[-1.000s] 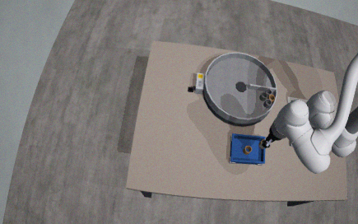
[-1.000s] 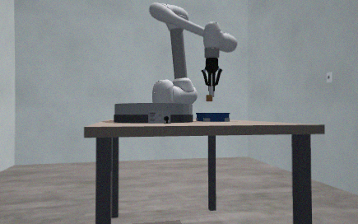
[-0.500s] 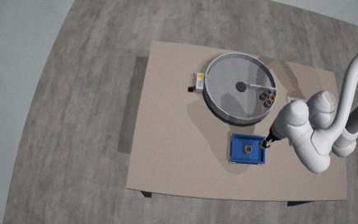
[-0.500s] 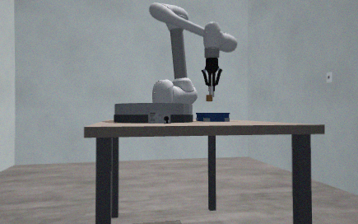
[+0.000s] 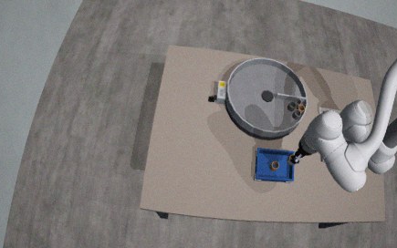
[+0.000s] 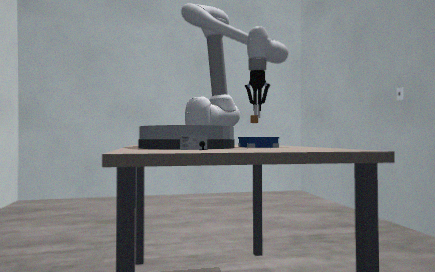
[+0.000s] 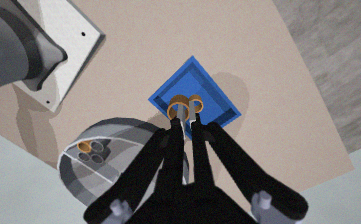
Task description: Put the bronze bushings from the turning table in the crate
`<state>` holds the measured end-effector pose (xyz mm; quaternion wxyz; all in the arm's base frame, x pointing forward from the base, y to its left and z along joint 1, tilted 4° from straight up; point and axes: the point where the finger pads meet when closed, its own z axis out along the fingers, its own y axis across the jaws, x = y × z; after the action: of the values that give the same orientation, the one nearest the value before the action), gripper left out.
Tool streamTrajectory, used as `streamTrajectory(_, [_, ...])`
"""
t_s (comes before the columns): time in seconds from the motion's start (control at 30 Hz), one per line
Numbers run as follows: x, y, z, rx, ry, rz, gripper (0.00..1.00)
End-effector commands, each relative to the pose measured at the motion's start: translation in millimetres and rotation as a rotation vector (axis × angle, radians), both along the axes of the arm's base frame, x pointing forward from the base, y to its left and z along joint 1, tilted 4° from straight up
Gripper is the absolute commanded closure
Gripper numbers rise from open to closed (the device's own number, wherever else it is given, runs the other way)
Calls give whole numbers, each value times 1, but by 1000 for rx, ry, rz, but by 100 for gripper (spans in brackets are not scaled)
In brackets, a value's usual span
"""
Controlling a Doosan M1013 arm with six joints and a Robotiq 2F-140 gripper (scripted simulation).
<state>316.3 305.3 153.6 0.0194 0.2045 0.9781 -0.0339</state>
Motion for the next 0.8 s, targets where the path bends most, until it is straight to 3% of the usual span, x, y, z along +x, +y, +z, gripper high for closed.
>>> streamTrajectory(0.0, [3, 6, 1, 8, -3, -7, 100])
streamTrajectory(0.17, [3, 6, -6, 8, -3, -7, 100])
streamTrajectory(0.53, [5, 2, -61, 8, -3, -7, 100])
streamTrajectory(0.77, [5, 2, -65, 8, -3, -7, 100])
